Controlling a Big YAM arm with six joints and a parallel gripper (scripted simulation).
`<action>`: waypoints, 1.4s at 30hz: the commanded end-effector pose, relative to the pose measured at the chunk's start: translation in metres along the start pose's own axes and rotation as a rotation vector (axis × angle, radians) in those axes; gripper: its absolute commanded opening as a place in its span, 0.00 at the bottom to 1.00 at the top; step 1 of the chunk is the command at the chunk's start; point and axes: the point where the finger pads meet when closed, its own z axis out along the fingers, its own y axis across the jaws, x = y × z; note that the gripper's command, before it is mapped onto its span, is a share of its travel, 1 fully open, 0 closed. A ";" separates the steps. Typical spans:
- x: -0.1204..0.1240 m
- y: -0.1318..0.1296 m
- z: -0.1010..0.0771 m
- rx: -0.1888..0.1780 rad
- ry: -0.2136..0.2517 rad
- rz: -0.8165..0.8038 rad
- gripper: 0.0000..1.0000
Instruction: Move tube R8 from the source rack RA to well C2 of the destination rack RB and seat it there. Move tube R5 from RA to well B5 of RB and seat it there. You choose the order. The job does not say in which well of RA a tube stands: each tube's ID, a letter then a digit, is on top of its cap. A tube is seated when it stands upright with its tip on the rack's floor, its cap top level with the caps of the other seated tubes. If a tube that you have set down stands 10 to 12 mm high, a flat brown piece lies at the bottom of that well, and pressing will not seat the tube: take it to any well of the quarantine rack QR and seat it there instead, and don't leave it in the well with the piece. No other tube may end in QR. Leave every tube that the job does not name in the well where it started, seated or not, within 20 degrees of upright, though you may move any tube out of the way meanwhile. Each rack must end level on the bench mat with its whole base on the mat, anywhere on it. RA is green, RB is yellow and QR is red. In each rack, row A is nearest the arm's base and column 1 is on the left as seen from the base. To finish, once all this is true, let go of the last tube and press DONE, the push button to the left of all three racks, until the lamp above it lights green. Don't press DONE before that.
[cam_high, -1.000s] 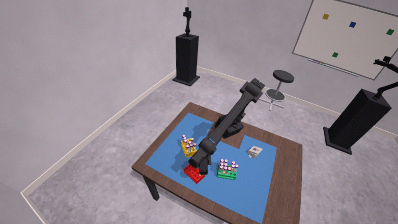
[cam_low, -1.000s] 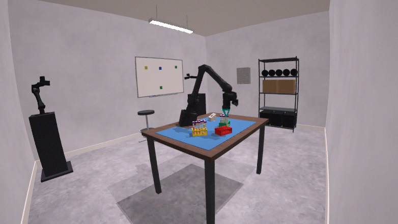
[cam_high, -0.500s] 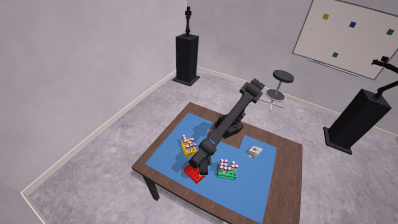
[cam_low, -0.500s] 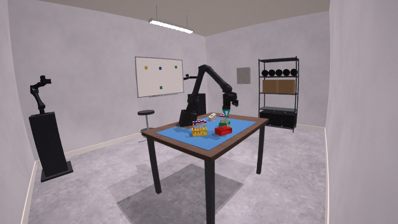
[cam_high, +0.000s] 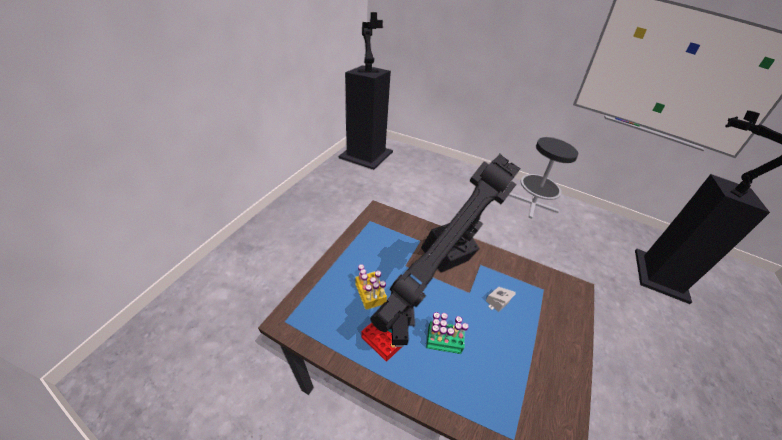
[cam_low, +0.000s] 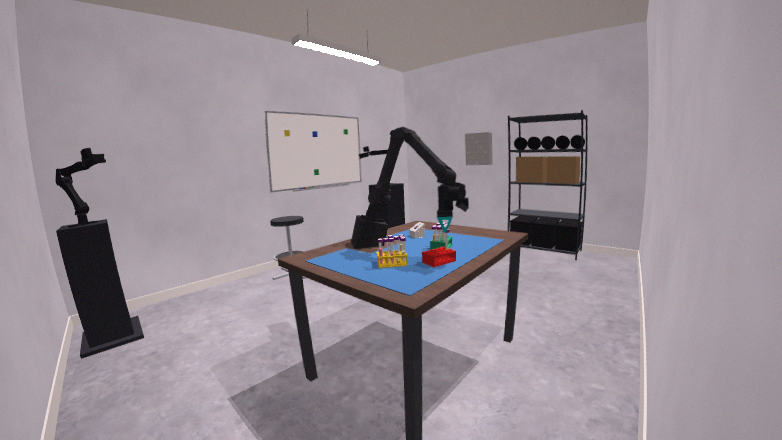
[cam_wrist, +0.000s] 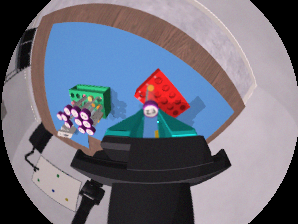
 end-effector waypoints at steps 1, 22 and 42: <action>-0.003 -0.003 0.007 0.005 0.000 0.011 0.00; -0.014 -0.007 0.000 0.016 -0.015 0.004 0.00; -0.016 -0.008 -0.002 0.018 -0.017 0.005 0.00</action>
